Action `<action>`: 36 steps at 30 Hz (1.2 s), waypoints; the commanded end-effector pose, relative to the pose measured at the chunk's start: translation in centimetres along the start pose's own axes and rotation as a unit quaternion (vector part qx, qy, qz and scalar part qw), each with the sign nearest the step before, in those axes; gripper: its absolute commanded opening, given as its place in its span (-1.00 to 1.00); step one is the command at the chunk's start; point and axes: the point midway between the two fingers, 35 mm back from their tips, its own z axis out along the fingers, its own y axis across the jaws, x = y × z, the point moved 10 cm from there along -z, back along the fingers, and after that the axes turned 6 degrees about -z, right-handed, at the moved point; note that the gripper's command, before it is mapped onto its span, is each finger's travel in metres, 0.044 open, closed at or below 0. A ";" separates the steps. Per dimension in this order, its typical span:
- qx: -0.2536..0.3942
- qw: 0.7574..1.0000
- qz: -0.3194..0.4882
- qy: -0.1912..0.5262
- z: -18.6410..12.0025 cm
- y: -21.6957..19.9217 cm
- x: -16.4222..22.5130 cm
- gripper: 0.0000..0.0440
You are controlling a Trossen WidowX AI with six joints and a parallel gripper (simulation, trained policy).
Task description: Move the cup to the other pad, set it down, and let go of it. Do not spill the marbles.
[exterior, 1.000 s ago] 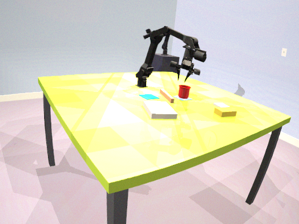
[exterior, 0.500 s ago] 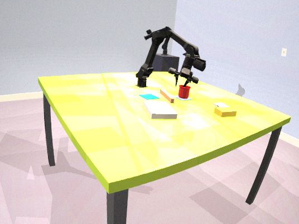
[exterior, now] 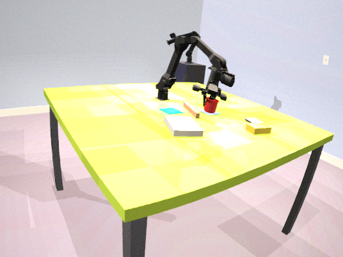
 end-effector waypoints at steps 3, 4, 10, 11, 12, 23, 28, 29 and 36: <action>0.012 1.000 -0.011 -0.001 0.4 -0.6 0.2 -1.00; 0.011 1.000 -0.011 -0.001 0.3 -0.7 0.2 -1.00; 0.003 1.000 -0.005 -0.005 -0.7 -1.2 0.2 -1.00; 0.002 1.000 -0.003 -0.005 -0.9 -1.3 0.2 -1.00; 0.000 1.000 -0.002 -0.006 -1.1 -1.5 0.2 -1.00; -0.023 0.999 0.035 -0.008 -4.2 -3.7 0.5 -0.96; -0.037 0.998 0.058 -0.015 -5.8 -5.0 0.5 -0.97; -0.039 0.997 0.063 -0.016 -6.1 -5.2 0.4 -0.98; -0.056 0.993 0.096 -0.028 -7.4 -6.8 -0.1 -1.00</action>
